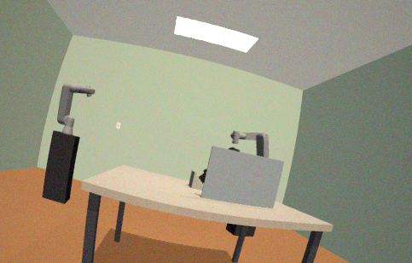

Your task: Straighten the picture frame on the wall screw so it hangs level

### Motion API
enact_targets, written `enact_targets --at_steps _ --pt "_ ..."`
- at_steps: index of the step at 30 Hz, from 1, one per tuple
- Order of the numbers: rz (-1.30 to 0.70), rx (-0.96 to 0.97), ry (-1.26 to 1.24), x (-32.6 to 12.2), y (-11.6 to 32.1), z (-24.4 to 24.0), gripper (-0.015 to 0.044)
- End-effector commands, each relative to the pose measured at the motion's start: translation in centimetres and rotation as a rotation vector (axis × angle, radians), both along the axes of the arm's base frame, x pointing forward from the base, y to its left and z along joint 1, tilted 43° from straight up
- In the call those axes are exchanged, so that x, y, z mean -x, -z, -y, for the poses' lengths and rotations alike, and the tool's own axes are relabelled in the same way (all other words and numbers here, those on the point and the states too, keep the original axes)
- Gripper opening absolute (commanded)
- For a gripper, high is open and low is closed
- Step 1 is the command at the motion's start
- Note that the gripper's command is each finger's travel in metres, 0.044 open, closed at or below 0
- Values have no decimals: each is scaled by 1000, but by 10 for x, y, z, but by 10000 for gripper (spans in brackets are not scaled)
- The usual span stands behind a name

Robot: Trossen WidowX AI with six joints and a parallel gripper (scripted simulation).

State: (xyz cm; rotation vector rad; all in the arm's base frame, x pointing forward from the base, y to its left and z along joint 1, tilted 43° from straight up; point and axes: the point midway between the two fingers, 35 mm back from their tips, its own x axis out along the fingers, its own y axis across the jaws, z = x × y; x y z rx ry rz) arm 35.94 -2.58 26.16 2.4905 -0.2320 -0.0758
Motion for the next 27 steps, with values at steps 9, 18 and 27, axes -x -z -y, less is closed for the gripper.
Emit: enact_targets --at_steps 9,18,27 --pt "1 4 -4 -19 0 3 260" --pt "2 4 -4 -23 0 4 260" --pt "2 4 -4 -23 0 4 260"
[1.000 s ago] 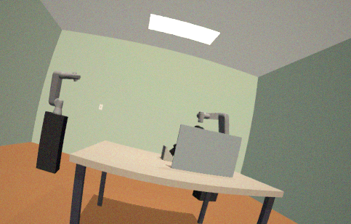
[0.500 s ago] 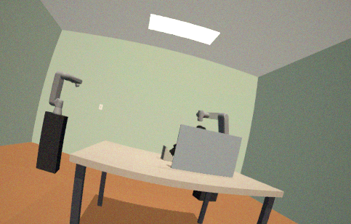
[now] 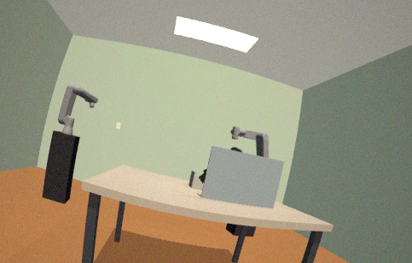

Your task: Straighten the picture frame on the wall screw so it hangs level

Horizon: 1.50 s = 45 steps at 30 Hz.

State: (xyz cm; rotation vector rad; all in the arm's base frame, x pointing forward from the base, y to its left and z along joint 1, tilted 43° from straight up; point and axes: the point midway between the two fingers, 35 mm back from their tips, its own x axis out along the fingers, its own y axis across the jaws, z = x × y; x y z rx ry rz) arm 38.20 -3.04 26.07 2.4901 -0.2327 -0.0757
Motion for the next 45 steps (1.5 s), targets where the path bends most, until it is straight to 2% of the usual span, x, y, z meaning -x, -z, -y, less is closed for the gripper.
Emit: enact_targets --at_steps 1,16,22,30,32,45 --pt "1 4 -4 0 0 -1 260" --pt "1 4 -4 0 -1 -1 260" --pt "1 4 -4 0 -1 -1 103" --pt "1 4 -4 0 -1 -1 49" --pt "1 4 -4 0 -1 -1 0" --pt "1 4 -4 0 -1 1 0"
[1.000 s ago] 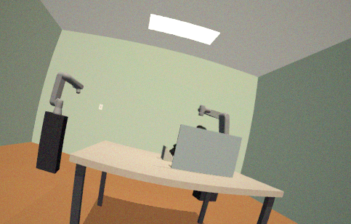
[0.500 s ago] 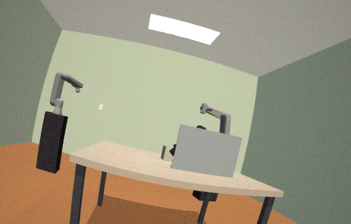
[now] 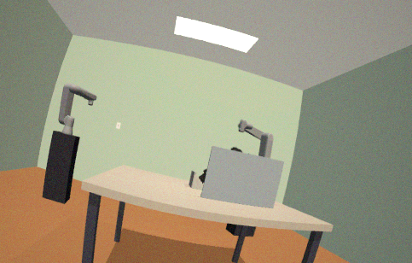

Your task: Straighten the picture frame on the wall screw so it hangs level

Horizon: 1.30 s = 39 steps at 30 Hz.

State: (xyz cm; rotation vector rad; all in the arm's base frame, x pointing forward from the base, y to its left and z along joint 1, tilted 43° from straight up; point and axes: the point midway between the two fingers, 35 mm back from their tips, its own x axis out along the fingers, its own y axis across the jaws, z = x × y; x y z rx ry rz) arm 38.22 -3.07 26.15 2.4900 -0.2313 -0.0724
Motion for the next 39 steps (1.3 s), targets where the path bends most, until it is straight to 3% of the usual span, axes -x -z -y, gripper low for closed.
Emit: enact_targets --at_steps 1,39 --pt "-1 4 -2 0 -1 1 0" --pt "-1 4 -2 1 -5 7 0"
